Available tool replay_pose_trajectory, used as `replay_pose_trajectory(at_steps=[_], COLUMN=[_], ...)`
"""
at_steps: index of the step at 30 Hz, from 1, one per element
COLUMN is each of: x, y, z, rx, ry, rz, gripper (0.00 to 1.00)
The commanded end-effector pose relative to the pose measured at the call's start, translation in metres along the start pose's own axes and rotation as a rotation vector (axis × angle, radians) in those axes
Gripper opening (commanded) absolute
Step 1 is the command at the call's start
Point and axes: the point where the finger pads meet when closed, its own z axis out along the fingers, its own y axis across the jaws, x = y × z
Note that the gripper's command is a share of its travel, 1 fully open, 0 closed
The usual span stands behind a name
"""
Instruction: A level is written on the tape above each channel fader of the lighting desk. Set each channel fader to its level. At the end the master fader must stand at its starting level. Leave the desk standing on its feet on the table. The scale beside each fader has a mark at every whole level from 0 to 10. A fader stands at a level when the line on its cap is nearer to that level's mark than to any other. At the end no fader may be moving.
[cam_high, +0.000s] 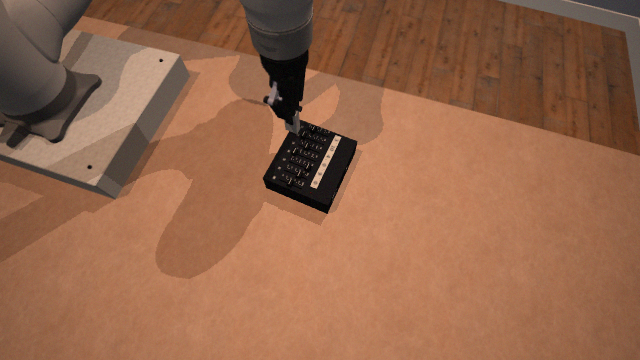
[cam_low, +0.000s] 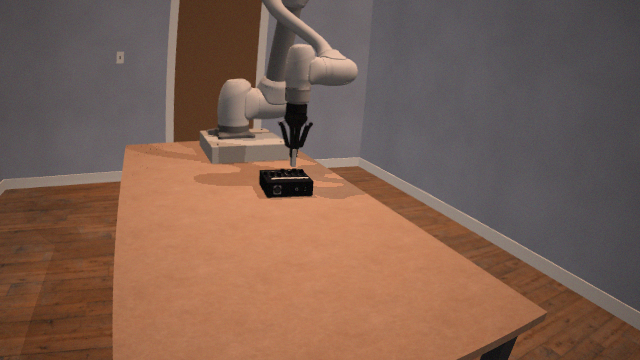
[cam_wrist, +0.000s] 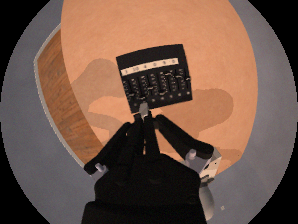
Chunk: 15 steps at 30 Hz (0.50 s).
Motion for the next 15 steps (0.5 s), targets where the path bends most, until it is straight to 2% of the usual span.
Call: replay_pose_trajectory(at_steps=[1, 15], x=[0.0, 0.0], y=[0.0, 0.0], z=[0.0013, 0.0083], rx=[0.0, 0.0], ry=[0.0, 0.0], rz=[0.0, 0.0], gripper=[0.0, 0.0])
